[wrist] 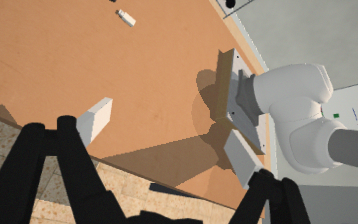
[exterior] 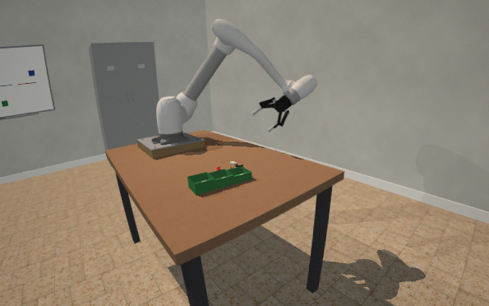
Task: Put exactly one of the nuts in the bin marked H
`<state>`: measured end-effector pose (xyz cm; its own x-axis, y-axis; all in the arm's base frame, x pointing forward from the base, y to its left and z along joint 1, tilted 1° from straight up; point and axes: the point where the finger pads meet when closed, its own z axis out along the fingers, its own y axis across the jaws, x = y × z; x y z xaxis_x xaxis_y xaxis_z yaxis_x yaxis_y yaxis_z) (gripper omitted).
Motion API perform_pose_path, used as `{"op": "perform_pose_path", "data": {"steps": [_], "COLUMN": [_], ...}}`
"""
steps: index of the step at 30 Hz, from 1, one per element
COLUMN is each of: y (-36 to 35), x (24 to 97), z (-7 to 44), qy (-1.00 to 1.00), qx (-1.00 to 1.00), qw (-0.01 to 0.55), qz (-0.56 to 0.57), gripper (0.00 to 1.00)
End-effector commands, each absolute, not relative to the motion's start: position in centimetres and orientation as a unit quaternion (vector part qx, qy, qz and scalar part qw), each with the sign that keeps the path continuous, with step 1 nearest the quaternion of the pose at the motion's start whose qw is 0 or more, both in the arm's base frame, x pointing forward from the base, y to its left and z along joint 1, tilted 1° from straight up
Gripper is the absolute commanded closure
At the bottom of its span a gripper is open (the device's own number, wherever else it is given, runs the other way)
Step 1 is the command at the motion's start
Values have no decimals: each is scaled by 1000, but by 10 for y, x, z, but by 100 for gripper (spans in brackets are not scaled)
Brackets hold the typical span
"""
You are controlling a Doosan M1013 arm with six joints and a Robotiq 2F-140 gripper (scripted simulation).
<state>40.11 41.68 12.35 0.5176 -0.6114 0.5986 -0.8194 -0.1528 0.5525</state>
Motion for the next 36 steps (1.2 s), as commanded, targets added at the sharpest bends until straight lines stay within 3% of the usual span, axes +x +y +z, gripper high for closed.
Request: {"op": "perform_pose_path", "data": {"steps": [1,17,18,24,36], "y": [417,417,417,415,386], "x": [401,401,401,401,421], "z": [124,124,132,179,167], "qy": [-477,-477,-477,-477,-444], "qx": [750,750,750,750,791], "qw": [443,443,443,443,418], "qz": [117,117,117,117,54], "gripper": [0,0,95,95,95]}}
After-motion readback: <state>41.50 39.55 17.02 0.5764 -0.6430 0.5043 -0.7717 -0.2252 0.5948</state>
